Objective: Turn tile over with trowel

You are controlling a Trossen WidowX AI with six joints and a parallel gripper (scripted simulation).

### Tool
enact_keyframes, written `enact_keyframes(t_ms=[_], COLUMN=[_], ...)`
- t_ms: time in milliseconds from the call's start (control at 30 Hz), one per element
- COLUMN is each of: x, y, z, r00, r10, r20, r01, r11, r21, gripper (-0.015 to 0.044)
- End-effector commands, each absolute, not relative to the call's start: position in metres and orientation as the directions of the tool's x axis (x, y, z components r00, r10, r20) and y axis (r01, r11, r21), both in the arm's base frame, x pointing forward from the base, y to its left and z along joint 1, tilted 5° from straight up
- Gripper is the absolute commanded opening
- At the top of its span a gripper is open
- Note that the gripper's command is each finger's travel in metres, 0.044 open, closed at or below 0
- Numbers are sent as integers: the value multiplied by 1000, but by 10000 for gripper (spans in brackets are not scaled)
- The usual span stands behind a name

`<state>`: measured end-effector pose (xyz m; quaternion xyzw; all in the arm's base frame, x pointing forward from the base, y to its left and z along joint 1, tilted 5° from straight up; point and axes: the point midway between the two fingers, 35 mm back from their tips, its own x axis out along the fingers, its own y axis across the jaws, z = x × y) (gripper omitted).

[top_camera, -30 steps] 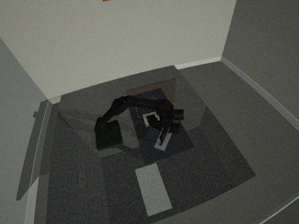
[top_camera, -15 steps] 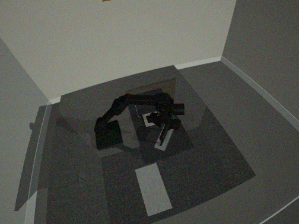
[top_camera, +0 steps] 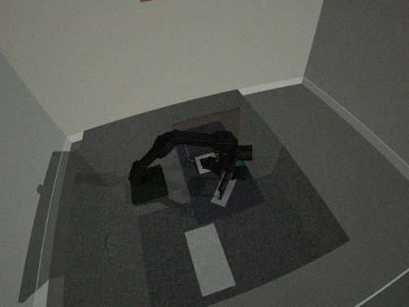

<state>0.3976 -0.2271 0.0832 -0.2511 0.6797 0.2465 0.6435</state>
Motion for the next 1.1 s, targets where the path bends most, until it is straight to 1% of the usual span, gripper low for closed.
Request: enact_keyframes(t_ms=[0, 500, 667, 733, 1067], x=[396, 394, 394, 394, 394], y=[-227, -227, -227, -227, -227], z=[76, 55, 55, 55, 55], r00=[-51, -51, -51, -51, -51], r10=[-23, -23, -23, -23, -23], r20=[-998, -998, -998, -998, -998], r01=[-655, -655, -655, -655, -655], r11=[755, 755, 755, 755, 755], r21=[16, 16, 16, 16, 16], gripper=[270, 270, 139, 130, 130])
